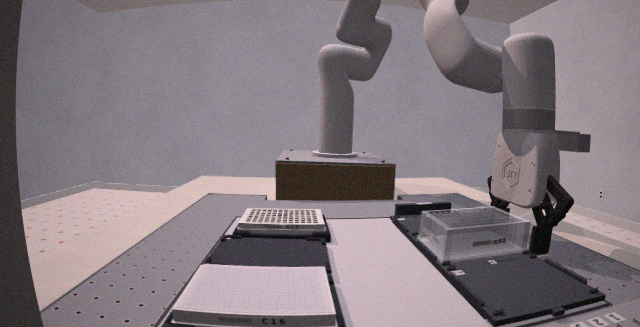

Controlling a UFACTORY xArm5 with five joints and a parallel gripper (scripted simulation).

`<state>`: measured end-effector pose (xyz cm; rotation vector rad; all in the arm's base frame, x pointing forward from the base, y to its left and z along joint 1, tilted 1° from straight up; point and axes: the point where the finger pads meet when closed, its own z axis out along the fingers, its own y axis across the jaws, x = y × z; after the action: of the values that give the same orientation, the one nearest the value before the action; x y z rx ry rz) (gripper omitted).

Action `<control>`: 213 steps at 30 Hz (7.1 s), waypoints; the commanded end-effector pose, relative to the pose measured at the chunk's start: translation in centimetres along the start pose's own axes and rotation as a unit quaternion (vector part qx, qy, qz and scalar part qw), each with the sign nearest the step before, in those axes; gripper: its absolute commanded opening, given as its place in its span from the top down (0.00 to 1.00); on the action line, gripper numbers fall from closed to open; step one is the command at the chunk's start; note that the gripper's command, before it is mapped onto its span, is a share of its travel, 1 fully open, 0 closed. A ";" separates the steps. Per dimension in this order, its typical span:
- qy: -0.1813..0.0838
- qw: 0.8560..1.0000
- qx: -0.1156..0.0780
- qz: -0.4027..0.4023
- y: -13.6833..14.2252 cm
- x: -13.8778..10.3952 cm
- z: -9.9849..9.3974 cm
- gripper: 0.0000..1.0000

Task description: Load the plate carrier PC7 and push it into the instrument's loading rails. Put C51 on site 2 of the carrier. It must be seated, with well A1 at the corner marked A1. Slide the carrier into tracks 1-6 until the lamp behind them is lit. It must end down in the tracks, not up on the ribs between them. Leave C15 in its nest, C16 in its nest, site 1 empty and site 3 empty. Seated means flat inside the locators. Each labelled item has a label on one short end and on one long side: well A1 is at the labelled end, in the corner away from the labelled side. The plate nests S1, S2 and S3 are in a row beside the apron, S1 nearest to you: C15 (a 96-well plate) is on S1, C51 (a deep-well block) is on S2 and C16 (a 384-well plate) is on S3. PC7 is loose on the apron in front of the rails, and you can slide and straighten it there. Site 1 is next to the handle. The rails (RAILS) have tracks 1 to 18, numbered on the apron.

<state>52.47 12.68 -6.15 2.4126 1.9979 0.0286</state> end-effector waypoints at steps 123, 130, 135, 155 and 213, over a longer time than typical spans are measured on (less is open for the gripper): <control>0.002 0.999 -0.002 0.033 -0.7 1.3 -11.7 0.19; 0.002 0.993 -0.002 0.116 -2.9 0.1 -11.7 0.19; 0.002 0.980 -0.002 0.198 -5.1 -1.1 -11.7 0.19; 0.002 0.878 -0.001 0.479 -13.0 -5.3 -11.6 0.19; 0.002 0.707 -0.001 0.707 -19.1 -8.5 -7.7 0.19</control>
<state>31.80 7.77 1.42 3.1346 -0.2941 0.0315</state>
